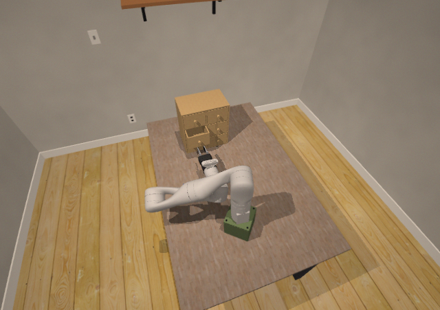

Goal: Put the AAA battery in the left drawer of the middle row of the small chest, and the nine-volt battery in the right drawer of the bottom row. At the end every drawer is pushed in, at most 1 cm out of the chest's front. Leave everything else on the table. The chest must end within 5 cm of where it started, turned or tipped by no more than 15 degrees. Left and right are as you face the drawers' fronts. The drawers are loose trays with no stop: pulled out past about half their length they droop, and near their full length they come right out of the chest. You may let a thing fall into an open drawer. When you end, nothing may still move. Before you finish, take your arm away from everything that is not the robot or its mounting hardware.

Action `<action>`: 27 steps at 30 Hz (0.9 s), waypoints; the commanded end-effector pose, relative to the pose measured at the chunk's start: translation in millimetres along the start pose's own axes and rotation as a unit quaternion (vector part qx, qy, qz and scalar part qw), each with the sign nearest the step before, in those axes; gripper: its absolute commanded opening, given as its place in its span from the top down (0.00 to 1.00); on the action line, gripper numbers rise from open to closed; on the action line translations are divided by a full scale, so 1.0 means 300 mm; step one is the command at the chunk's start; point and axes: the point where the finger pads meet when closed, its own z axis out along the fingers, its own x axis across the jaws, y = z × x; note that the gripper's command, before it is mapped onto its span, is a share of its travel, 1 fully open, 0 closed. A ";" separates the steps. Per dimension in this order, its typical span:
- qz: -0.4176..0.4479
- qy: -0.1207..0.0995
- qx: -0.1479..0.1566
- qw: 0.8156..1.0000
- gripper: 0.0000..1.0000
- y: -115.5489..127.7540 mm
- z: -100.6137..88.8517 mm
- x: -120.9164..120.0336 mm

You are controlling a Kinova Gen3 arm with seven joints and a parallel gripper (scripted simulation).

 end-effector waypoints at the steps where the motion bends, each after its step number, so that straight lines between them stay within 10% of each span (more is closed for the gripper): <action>1: 0.003 -0.002 0.001 1.000 0.33 -0.005 -0.002 -0.017; 27: 0.003 -0.002 0.001 1.000 0.33 -0.011 -0.025 -0.121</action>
